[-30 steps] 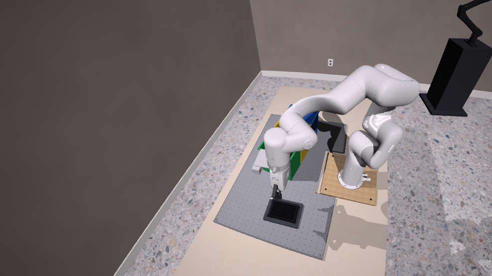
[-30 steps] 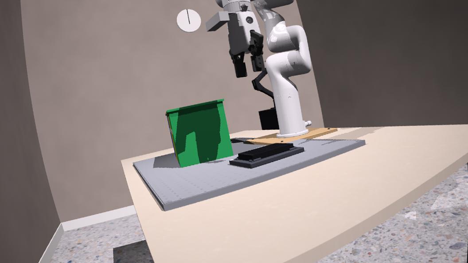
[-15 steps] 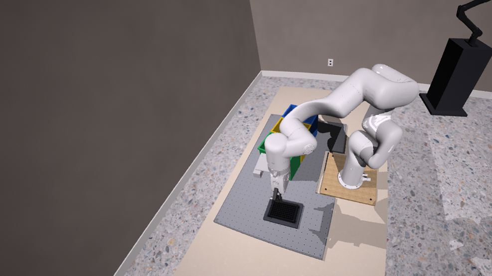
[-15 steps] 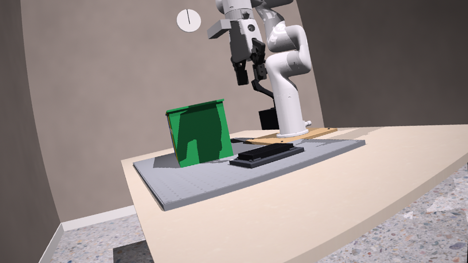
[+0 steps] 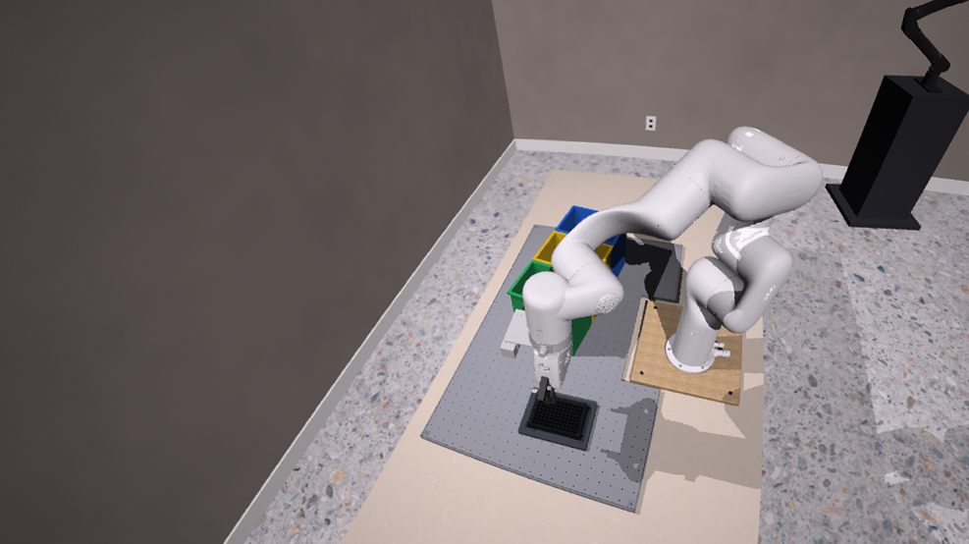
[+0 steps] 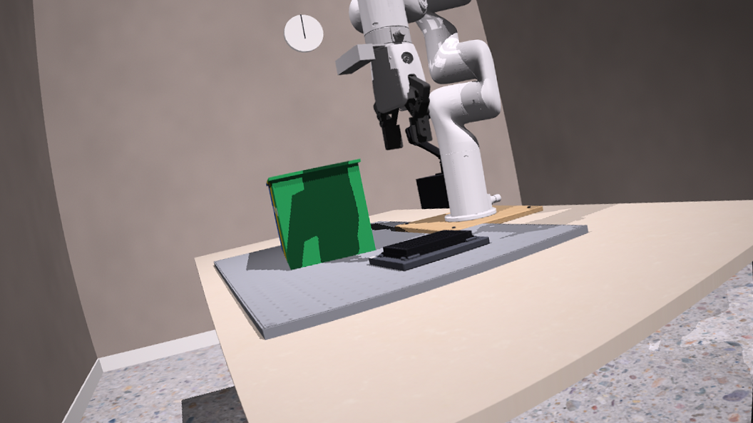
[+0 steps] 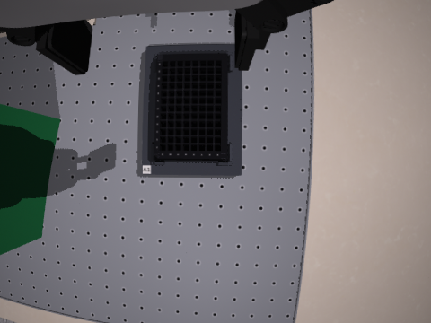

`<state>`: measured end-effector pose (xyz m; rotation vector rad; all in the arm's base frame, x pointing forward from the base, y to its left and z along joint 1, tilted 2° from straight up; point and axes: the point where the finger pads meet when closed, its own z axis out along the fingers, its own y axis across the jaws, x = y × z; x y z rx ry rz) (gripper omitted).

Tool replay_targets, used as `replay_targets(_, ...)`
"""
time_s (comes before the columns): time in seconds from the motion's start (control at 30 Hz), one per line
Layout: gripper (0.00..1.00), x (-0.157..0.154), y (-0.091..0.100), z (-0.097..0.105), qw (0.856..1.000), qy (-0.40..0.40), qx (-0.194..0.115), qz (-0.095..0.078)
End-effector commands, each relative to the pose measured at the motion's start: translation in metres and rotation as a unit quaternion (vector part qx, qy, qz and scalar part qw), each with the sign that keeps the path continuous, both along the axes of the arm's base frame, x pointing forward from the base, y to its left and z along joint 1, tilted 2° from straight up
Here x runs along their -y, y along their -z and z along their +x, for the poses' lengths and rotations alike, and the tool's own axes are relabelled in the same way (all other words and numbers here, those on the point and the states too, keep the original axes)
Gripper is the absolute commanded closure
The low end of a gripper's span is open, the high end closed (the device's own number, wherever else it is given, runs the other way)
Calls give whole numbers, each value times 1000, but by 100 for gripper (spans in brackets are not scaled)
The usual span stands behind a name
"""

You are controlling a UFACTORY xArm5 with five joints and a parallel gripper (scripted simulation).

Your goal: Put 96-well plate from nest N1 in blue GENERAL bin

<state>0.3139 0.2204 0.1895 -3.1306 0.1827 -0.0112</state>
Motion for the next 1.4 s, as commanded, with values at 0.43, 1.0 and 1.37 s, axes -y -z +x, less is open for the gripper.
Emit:
replay_targets(0.43, 0, -1, 25, 1, 1000, 0, 2, 1)
replay_targets(1.0, 0, -2, 50, 1, 1000, 0, 2, 1)
replay_targets(1.37, 0, -3, 65, 1, 1000, 0, 2, 1)
